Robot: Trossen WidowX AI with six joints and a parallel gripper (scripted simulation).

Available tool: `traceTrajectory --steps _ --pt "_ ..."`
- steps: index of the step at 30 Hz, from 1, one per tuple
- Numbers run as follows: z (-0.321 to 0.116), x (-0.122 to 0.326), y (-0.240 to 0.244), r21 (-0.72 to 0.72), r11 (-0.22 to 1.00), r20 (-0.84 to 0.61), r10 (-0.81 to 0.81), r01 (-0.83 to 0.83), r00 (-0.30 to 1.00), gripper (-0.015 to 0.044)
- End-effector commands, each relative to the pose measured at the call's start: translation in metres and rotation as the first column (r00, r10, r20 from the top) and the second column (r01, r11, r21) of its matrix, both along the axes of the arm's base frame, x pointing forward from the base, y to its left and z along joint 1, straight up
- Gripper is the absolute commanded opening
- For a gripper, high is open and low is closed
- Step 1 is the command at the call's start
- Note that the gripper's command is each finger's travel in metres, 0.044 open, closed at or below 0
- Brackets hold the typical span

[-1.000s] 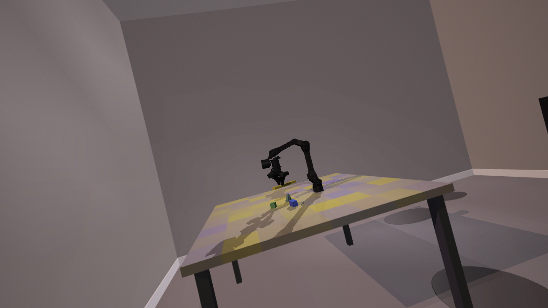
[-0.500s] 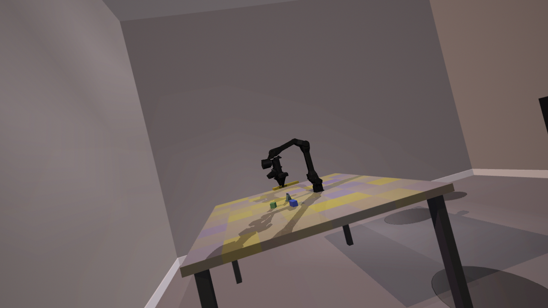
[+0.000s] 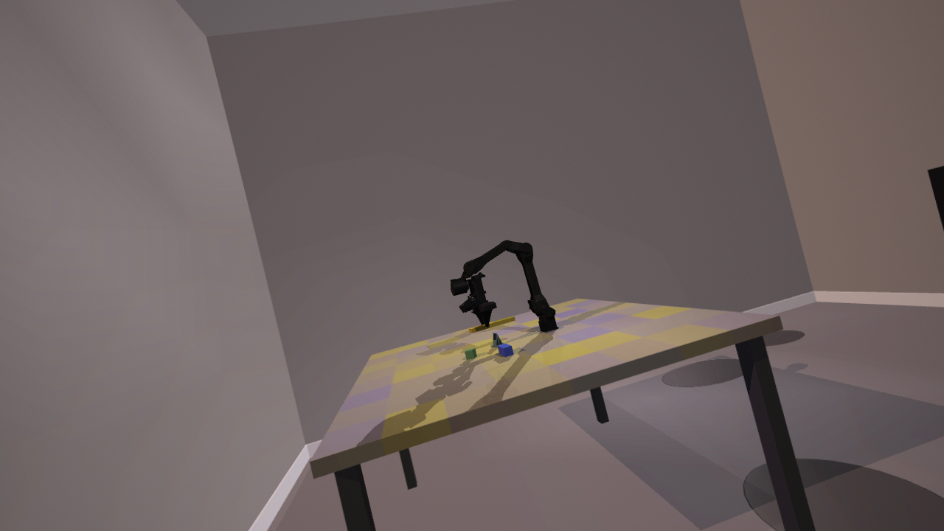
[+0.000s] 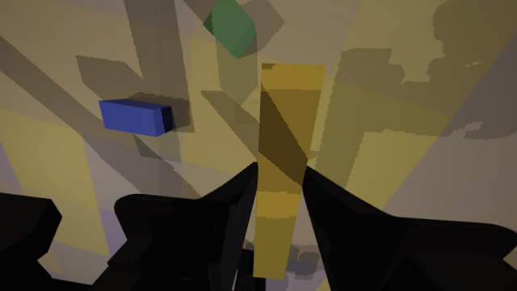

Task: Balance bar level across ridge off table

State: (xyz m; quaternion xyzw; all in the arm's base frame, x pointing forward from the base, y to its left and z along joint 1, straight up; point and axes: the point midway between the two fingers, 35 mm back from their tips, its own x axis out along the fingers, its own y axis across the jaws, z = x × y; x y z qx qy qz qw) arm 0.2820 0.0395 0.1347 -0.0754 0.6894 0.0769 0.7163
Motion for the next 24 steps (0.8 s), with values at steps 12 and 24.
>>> traceTrajectory --steps 12,24 --pt "-0.024 -0.002 -0.004 -0.002 1.000 -0.009 -0.004 0.004 1.000 0.0000" --pt "-0.022 -0.002 -0.004 -0.002 1.000 -0.009 -0.004 0.004 1.000 0.0000"
